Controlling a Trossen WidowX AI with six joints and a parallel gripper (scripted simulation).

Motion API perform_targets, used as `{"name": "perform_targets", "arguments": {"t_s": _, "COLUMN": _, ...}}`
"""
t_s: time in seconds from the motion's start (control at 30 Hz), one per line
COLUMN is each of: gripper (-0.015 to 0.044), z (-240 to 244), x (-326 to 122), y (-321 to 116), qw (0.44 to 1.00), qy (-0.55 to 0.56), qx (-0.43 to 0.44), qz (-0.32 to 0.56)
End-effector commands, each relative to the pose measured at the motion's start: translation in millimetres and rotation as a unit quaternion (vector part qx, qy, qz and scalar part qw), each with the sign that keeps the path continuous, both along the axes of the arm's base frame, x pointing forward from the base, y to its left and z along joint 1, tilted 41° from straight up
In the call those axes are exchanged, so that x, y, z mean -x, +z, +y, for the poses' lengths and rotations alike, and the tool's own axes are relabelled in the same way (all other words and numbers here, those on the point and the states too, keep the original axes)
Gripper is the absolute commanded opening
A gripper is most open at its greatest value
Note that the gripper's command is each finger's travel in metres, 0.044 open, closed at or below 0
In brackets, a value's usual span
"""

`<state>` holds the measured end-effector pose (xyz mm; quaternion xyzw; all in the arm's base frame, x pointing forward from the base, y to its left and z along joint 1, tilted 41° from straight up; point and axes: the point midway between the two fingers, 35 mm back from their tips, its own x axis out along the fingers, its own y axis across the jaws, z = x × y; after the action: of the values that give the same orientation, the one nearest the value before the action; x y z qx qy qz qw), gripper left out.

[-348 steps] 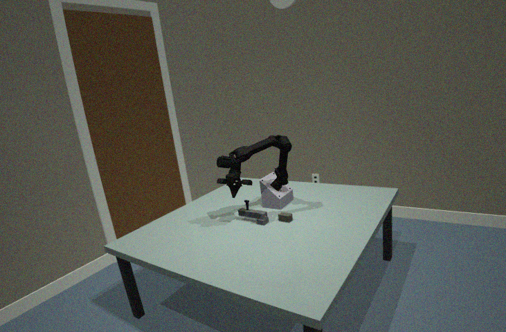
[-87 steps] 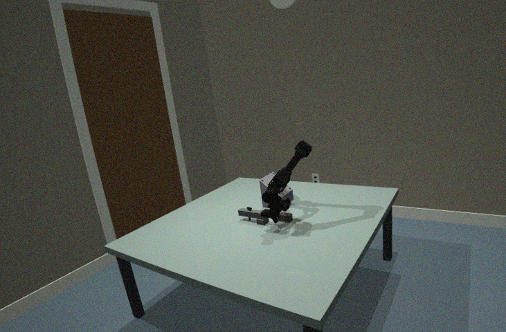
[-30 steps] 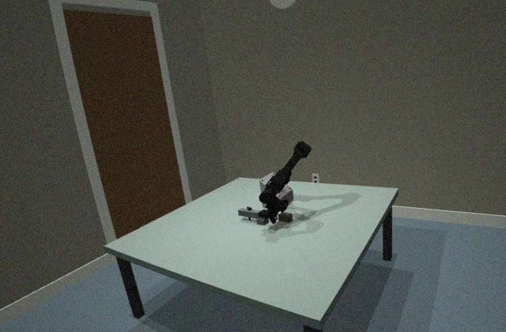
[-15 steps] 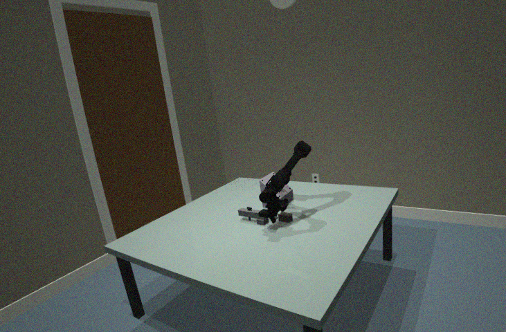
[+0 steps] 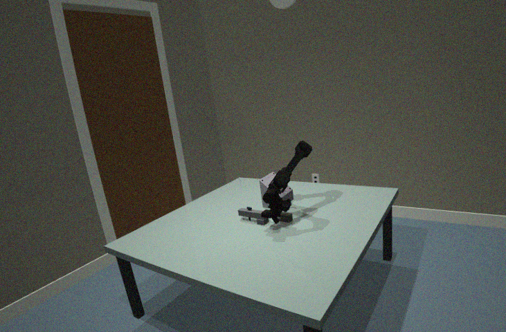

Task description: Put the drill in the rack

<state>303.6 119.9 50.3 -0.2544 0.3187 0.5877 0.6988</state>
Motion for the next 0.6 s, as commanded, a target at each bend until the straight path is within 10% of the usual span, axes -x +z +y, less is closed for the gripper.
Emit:
{"name": "perform_targets", "arguments": {"t_s": 0.0, "gripper": 0.0, "z": 4.5, "x": -1.7, "y": 5.7, "qw": 1.0, "qy": -0.001, "qx": 0.001, "qz": 0.0}}
{"name": "perform_targets", "arguments": {"t_s": 0.57, "gripper": 0.0, "z": 21.9, "x": -5.5, "y": 23.3, "qw": 1.0, "qy": -0.001, "qx": 0.001, "qz": -0.001}}
